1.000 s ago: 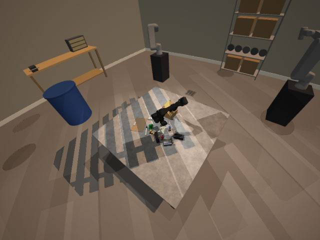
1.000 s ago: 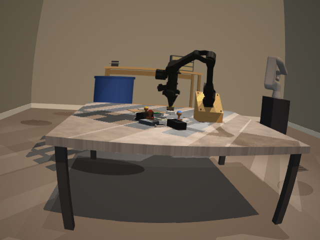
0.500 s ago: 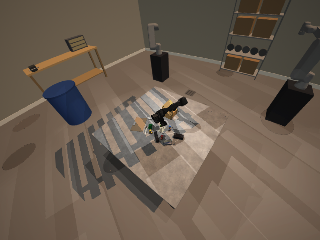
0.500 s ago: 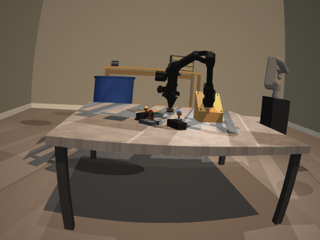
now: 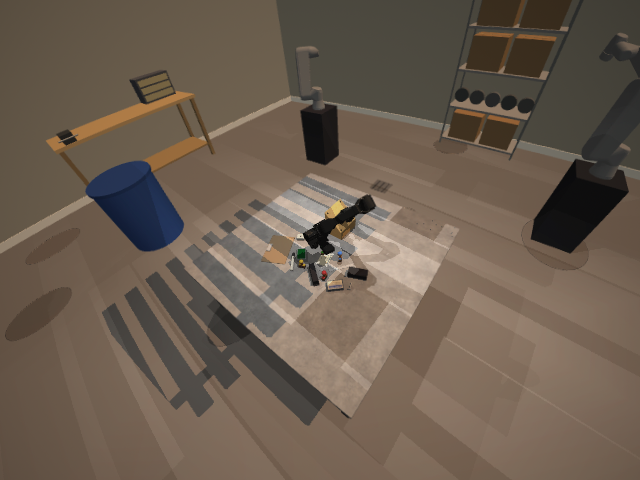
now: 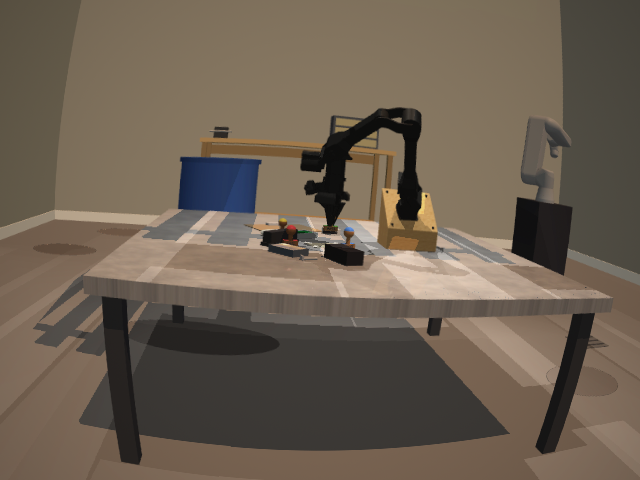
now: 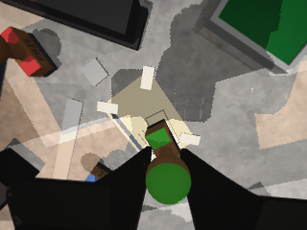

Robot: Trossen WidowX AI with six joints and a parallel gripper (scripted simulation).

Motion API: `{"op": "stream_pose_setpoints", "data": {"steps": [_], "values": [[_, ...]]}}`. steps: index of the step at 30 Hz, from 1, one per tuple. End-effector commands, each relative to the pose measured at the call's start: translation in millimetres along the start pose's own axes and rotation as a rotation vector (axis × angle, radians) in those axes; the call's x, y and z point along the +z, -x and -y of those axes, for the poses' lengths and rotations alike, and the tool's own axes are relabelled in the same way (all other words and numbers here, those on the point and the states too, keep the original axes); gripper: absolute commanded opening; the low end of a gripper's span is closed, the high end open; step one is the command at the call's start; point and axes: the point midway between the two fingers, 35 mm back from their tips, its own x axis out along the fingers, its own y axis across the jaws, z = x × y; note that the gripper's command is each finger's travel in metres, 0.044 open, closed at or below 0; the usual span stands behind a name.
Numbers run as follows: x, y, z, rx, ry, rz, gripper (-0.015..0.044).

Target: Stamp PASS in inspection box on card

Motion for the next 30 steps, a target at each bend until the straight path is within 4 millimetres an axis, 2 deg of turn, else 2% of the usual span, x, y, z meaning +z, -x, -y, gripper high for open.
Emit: {"op": "stream_pose_setpoints", "data": {"steps": [1, 30], "values": [[-1, -3, -1, 0.005, -0.004, -0.002, 0.0], [-2, -22, -1, 0.007, -0.003, -0.003, 0.0]]}}
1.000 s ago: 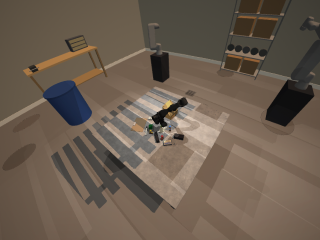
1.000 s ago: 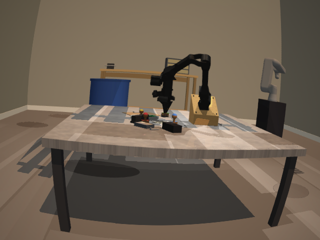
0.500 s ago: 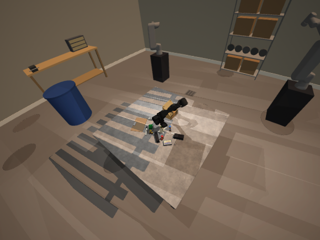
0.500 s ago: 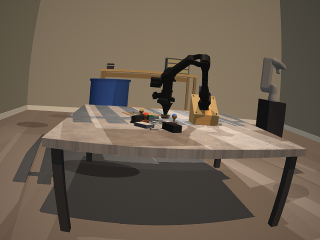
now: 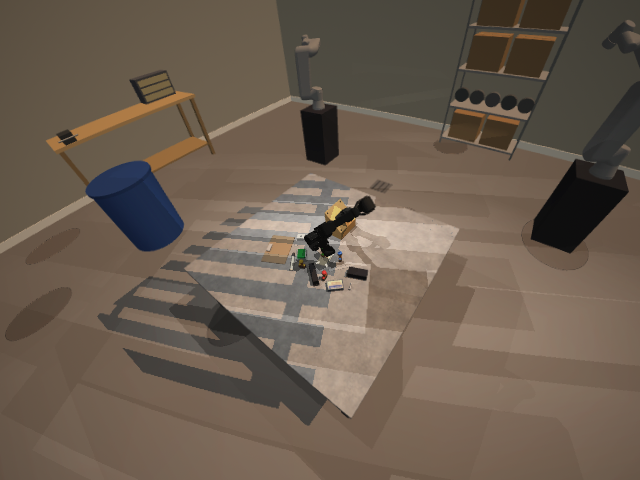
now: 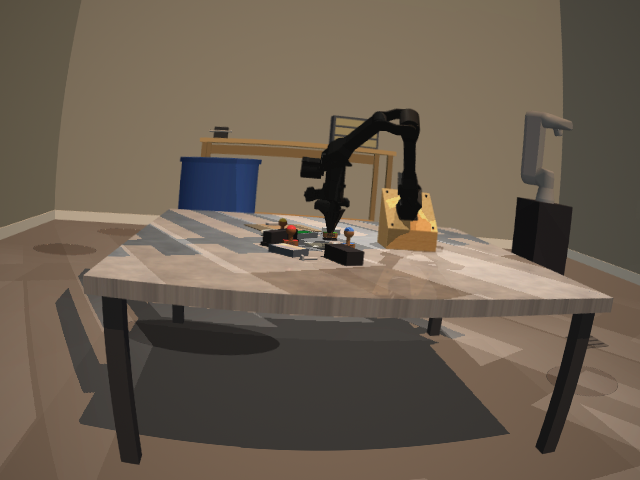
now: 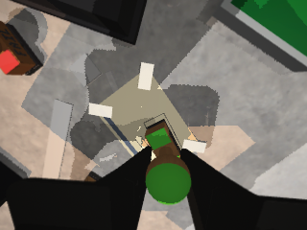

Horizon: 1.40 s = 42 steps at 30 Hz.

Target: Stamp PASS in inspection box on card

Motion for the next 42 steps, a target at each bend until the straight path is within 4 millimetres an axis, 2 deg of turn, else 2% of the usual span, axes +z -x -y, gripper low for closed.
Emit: {"op": "stream_pose_setpoints", "data": {"steps": [1, 42], "values": [[-1, -3, -1, 0.005, -0.004, -0.002, 0.0], [-2, -15, -1, 0.007, -0.004, -0.003, 0.0]]}}
